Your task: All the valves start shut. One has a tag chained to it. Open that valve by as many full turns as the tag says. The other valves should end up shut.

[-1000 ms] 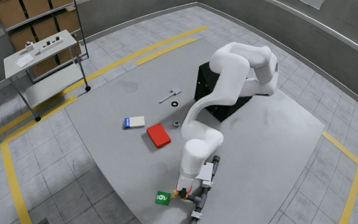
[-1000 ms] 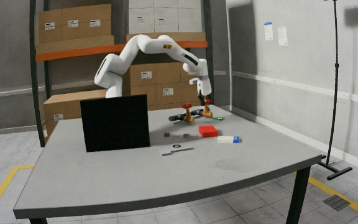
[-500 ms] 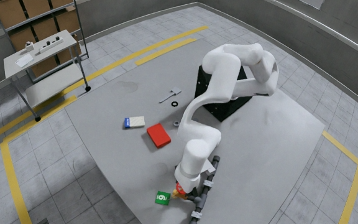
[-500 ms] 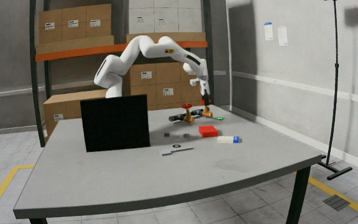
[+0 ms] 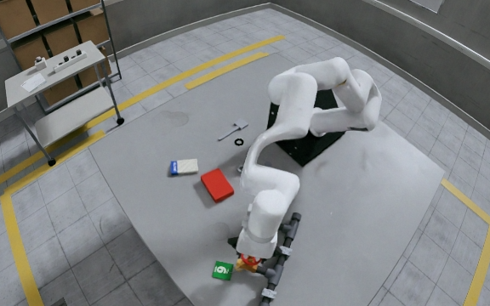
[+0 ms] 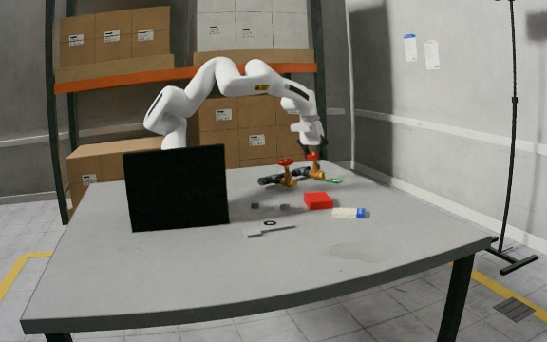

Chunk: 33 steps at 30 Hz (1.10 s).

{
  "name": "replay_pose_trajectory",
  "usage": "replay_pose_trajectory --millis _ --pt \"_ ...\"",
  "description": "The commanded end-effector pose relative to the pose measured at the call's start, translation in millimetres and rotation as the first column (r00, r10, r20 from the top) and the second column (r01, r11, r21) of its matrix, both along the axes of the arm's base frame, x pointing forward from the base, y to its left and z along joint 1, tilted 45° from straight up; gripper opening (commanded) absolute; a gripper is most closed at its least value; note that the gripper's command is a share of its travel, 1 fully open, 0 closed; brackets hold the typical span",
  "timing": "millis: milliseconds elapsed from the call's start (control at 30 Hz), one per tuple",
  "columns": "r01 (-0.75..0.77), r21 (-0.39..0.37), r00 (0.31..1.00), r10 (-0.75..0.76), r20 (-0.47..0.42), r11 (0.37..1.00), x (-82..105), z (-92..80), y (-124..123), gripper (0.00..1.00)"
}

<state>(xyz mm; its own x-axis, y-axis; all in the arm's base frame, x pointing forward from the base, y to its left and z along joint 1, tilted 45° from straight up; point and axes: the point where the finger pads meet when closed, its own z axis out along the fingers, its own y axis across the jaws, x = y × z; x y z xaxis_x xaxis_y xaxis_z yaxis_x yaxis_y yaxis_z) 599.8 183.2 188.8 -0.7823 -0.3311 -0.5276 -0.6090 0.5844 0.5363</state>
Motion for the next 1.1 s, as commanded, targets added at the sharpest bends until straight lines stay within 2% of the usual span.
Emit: replay_pose_trajectory --millis 0,133,200,467,700,1000,1033,1067 --pt "-0.190 -0.042 0.962 0.195 0.193 0.981 1.1 0.5 -1.6 0.00" --pt "-0.312 -0.104 0.884 0.329 0.332 0.944 1.1 0.5 -1.6 0.00" --pt "-0.312 -0.104 0.884 0.329 0.332 0.944 1.1 0.5 -1.6 0.00" --pt "-0.438 -0.206 0.734 0.480 0.481 0.875 1.1 0.5 -1.6 0.00" --pt "-0.477 -0.250 0.663 0.531 0.527 0.843 1.1 0.5 -1.6 0.00" --pt "-0.483 -0.257 0.650 0.540 0.535 0.837 1.1 0.5 -1.6 0.00" --pt "-0.483 -0.257 0.650 0.540 0.535 0.837 1.1 0.5 -1.6 1.00" --pt "-0.483 -0.257 0.650 0.540 0.535 0.837 1.1 0.5 -1.6 1.00"
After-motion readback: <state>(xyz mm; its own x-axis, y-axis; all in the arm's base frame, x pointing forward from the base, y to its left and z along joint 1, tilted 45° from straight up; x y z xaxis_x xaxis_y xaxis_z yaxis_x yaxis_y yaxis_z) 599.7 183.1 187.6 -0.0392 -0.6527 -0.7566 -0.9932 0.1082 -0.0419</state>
